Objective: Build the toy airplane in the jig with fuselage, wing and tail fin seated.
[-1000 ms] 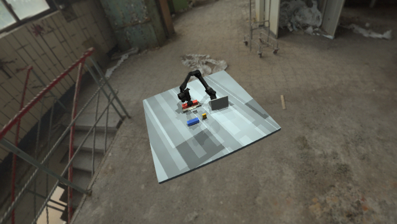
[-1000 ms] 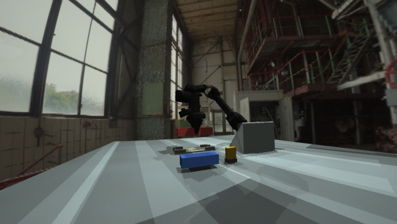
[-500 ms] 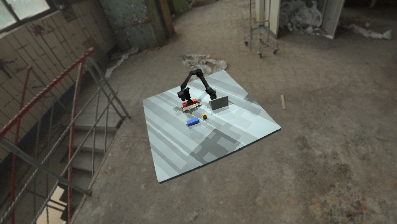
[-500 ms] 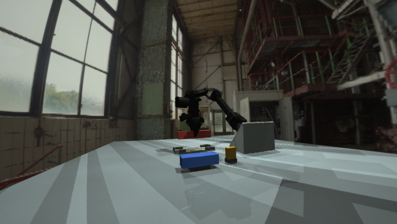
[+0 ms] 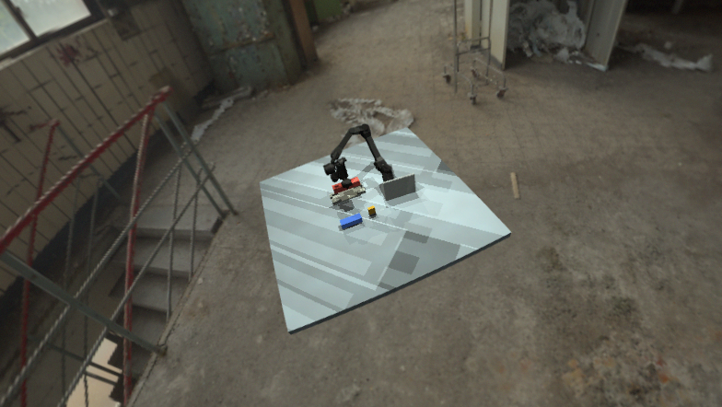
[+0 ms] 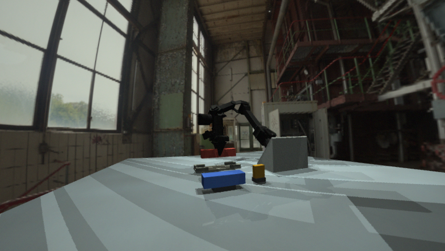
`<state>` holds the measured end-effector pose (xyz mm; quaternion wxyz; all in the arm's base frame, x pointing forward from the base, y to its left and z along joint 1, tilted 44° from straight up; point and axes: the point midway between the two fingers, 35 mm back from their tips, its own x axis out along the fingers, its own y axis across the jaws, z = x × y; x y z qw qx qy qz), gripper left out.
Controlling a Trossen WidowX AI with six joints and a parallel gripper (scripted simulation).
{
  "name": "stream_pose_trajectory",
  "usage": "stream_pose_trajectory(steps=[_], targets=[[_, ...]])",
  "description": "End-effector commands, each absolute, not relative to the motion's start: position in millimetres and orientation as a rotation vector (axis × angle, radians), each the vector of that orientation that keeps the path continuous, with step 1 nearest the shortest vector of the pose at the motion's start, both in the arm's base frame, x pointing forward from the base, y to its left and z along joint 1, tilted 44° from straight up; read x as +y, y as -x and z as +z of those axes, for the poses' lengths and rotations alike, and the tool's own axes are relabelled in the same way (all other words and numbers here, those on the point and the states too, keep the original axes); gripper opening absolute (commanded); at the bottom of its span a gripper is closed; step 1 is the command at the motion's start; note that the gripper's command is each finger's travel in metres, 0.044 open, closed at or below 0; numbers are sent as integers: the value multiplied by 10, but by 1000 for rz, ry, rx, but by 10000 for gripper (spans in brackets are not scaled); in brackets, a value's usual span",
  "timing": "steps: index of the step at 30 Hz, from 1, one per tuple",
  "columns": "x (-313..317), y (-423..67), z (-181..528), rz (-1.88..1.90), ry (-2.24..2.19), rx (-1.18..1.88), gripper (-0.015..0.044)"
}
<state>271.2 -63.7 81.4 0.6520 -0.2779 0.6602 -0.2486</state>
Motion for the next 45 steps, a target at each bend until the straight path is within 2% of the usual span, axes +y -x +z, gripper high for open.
stream_pose_trajectory(steps=[1,5,45], targets=[[-641,-2712,834,-561,640,1490,105],[-641,-2713,835,-561,640,1490,195],[-925,-2721,559,-563,642,1490,195]])
